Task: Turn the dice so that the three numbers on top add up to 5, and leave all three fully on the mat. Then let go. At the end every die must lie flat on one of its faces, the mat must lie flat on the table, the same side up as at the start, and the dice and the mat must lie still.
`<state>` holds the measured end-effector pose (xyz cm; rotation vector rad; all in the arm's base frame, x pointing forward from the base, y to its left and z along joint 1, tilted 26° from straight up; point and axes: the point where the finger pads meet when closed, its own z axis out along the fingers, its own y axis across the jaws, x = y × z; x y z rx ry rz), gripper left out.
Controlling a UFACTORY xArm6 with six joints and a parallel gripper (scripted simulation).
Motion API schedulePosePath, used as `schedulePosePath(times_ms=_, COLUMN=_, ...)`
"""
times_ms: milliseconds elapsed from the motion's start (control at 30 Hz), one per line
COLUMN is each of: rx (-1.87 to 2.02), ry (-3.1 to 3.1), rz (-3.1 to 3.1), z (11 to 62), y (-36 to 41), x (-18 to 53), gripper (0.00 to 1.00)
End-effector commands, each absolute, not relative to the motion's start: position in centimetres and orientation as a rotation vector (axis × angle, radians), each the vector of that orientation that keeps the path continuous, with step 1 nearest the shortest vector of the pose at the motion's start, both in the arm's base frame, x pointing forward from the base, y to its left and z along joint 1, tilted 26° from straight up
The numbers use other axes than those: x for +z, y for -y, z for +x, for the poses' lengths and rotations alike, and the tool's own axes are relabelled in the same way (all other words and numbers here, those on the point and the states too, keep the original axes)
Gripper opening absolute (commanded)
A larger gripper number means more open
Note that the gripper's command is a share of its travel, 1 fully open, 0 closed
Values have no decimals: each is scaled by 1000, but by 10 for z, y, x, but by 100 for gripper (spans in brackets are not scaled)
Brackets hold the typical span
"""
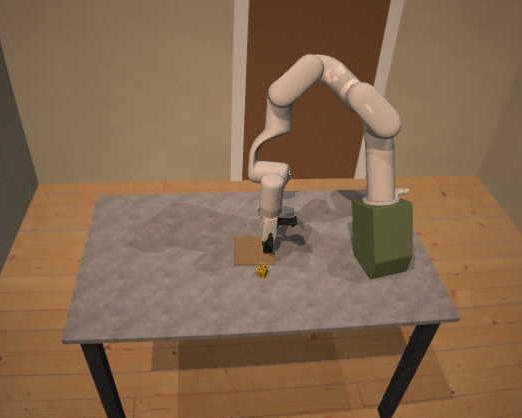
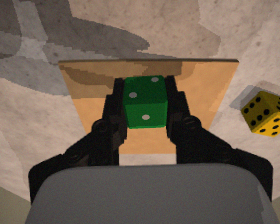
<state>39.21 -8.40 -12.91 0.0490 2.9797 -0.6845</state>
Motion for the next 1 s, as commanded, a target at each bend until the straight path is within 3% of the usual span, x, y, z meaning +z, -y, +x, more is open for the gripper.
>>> schedulePosePath(times_ms=0, rx=-683, ry=-2977, rz=48, z=393, y=84, x=-128, gripper=27)
schedulePosePath(times_ms=967, rx=-683, ry=-2977, rz=48, z=394, y=85, x=-132, gripper=27)
